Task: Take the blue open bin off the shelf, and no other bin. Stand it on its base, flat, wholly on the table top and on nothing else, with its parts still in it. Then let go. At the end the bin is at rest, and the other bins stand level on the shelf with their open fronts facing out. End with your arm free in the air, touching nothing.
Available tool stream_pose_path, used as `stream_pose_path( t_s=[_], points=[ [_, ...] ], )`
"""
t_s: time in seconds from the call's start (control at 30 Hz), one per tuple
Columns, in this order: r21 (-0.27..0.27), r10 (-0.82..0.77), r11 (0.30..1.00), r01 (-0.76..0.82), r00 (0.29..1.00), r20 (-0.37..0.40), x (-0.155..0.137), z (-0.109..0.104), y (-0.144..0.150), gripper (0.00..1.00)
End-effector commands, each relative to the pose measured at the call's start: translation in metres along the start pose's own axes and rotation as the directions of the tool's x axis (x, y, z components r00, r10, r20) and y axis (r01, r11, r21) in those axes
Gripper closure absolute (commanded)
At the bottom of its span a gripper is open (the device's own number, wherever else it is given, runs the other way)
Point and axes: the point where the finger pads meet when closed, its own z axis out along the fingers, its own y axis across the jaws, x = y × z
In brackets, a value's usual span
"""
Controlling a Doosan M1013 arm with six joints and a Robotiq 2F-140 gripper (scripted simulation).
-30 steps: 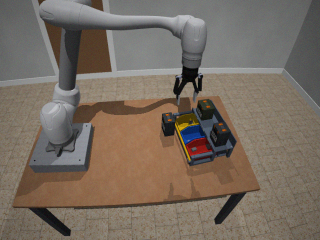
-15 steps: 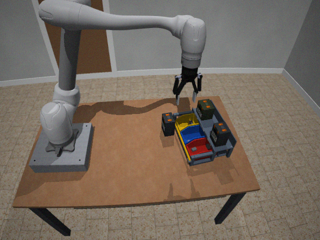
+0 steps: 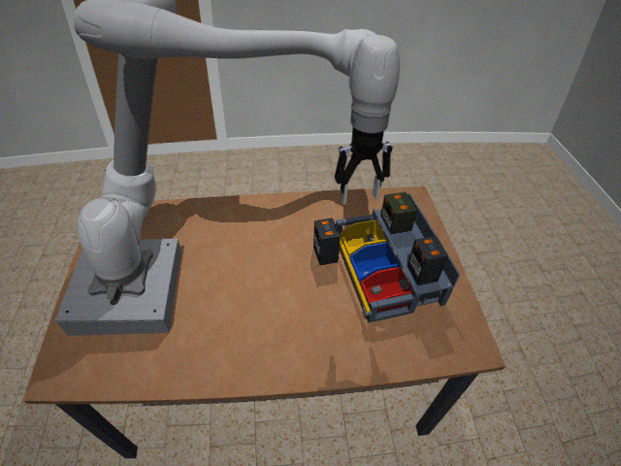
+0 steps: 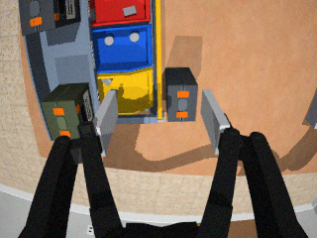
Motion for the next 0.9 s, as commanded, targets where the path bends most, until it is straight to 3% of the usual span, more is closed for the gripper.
stream_pose_path(
  t_s=[0.0, 0.1, 0.27, 0.67, 0.83, 0.87],
  points=[
    [0.000, 0.000, 1.000, 0.000, 1.000, 0.000, 0.000, 0.000, 0.000, 0.43],
    [0.000, 0.000, 1.000, 0.000, 1.000, 0.000, 0.000, 0.000, 0.000, 0.43],
    [0.000, 0.000, 1.000, 0.000, 1.000, 0.000, 0.000, 0.050, 0.001, 0.43],
    [0.000, 0.000, 1.000, 0.000, 1.000, 0.000, 0.000, 0.050, 0.001, 0.43],
    [0.000, 0.000, 1.000, 0.000, 1.000, 0.000, 0.000, 0.105, 0.001, 0.43],
    [0.000, 0.000, 1.000, 0.000, 1.000, 0.000, 0.000, 0.105, 0.001, 0.43]
  ],
)
